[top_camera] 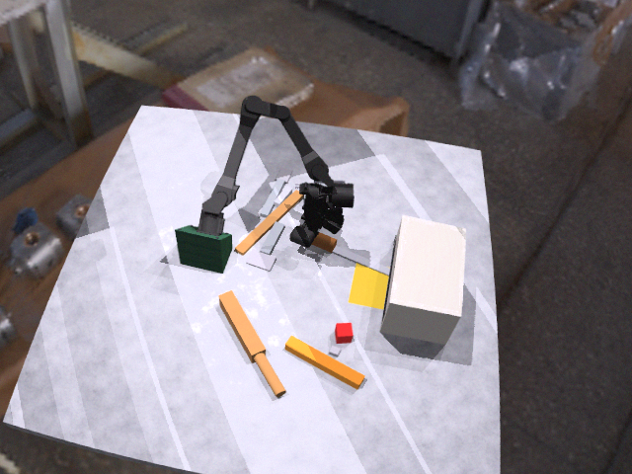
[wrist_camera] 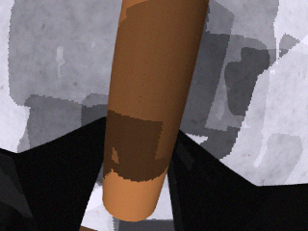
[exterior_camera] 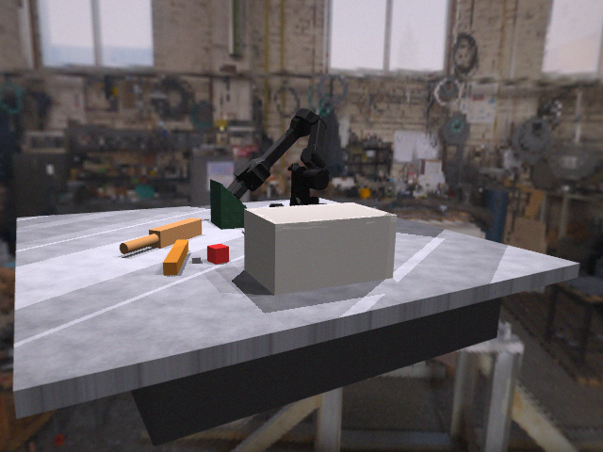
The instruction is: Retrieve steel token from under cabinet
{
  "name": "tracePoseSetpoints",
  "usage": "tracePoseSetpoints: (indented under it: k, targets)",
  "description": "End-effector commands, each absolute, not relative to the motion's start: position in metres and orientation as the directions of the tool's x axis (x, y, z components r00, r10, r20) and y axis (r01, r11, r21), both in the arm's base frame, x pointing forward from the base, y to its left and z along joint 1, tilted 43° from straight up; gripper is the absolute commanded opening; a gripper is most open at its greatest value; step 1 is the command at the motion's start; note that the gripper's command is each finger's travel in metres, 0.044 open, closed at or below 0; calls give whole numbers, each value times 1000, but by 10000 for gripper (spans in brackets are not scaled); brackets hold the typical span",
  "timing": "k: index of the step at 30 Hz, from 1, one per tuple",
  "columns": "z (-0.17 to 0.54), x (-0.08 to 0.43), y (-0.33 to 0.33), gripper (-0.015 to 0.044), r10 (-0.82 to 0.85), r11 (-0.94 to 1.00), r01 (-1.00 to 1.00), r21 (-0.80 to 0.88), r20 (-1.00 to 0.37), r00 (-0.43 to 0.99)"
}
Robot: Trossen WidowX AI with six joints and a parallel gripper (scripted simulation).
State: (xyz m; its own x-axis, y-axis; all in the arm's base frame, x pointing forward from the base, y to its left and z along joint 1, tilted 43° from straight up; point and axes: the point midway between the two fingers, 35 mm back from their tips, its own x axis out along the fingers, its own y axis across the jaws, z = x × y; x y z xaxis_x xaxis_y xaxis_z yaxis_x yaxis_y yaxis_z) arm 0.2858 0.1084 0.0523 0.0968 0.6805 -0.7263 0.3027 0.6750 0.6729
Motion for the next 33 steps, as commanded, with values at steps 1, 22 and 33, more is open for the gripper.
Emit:
tracePoseSetpoints:
  k: [1,22,33]
  targets:
    - [52,292,107,0,683,674,298,676,-724,97]
    - [49,317,100,0,683,675,297,676,-724,98]
    - [48,329,97,0,682,675,296,676,-724,98]
